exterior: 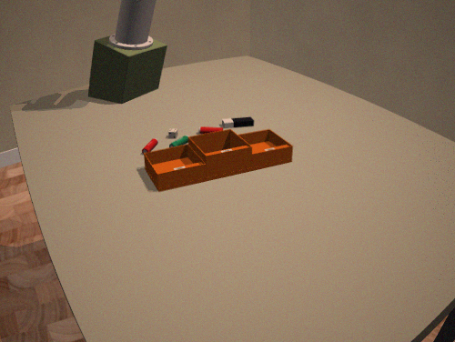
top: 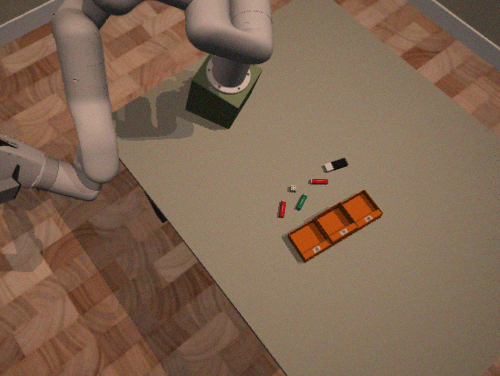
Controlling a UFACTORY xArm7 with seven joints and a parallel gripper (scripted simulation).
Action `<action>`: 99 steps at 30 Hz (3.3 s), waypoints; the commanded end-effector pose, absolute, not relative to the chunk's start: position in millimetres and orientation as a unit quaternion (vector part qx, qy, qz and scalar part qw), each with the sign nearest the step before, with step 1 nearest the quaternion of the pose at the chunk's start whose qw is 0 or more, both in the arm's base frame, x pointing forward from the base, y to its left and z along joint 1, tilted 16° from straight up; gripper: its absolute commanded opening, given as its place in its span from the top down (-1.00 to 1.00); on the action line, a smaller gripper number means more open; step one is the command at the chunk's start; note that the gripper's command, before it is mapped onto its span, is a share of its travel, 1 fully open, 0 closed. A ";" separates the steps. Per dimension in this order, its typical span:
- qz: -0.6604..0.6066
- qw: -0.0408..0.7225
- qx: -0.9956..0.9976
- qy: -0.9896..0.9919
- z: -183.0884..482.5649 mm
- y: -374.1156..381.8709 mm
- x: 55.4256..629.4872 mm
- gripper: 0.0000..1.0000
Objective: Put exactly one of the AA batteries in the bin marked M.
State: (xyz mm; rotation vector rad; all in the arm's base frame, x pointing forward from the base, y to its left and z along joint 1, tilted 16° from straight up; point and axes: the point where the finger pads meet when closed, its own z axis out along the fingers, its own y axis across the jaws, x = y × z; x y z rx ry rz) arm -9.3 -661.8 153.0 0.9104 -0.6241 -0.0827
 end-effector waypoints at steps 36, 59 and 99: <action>-0.090 0.810 0.528 -0.238 -4.5 -645.7 85.3 0.85; -0.165 0.744 0.628 -0.156 2.3 -626.9 151.2 0.85; -0.303 0.561 0.769 -0.033 39.9 -502.5 226.4 0.85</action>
